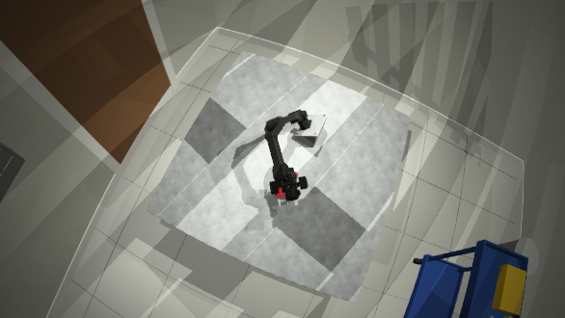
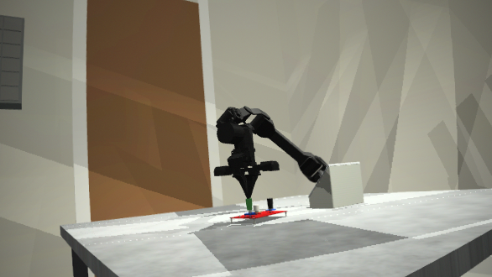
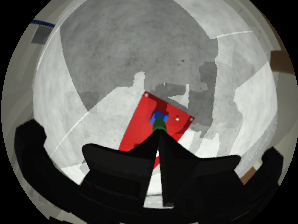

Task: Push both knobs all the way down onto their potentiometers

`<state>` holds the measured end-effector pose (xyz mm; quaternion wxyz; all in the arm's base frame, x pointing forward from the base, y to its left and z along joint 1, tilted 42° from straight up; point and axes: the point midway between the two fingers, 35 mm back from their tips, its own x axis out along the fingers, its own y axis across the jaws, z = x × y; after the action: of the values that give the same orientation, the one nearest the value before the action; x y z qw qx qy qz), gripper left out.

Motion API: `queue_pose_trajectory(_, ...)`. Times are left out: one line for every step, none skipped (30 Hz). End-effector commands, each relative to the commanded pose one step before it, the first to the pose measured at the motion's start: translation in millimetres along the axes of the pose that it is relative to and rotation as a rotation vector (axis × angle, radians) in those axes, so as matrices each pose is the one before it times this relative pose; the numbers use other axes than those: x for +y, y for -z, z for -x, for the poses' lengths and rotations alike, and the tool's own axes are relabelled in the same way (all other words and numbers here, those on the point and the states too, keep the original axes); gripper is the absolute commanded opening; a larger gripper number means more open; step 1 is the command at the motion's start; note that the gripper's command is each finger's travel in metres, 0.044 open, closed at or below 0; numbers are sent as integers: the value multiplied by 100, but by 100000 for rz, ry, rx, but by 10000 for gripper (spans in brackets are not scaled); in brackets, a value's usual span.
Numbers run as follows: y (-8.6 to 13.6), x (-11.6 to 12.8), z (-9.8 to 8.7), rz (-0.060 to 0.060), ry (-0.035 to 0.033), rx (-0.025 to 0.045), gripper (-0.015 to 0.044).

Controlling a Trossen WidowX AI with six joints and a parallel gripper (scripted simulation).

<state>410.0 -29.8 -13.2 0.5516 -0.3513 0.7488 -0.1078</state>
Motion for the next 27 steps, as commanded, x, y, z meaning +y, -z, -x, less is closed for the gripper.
queue_pose_trajectory(81,-84,-139,484,361,266,0)
queue_pose_trajectory(0,0,0,0,0,0,0)
queue_pose_trajectory(0,0,0,0,0,0,0)
queue_pose_trajectory(0,0,0,0,0,0,0)
queue_pose_trajectory(0,0,0,0,0,0,0)
queue_pose_trajectory(0,0,0,0,0,0,0)
queue_pose_trajectory(0,0,-25,0,1,0,0)
queue_pose_trajectory(0,0,-37,0,2,1,0)
queue_pose_trajectory(0,0,-54,-1,2,1,0)
queue_pose_trajectory(0,0,-61,-1,3,1,0)
queue_pose_trajectory(0,0,-24,0,1,0,0)
queue_pose_trajectory(0,0,0,0,0,0,0)
queue_pose_trajectory(0,0,0,0,0,0,0)
queue_pose_trajectory(0,0,0,0,0,0,0)
queue_pose_trajectory(0,0,0,0,0,0,0)
queue_pose_trajectory(0,0,0,0,0,0,0)
queue_pose_trajectory(0,0,0,0,0,0,0)
queue_pose_trajectory(0,0,0,0,0,0,0)
queue_pose_trajectory(0,0,0,0,0,0,0)
queue_pose_trajectory(0,0,0,0,0,0,0)
queue_pose_trajectory(0,0,0,0,0,0,0)
queue_pose_trajectory(0,0,-25,0,1,0,0)
queue_pose_trajectory(0,0,-37,0,2,1,0)
queue_pose_trajectory(0,0,-54,-1,2,1,0)
queue_pose_trajectory(0,0,-61,-1,3,1,0)
queue_pose_trajectory(0,0,-24,0,1,0,0)
queue_pose_trajectory(0,0,0,0,0,0,0)
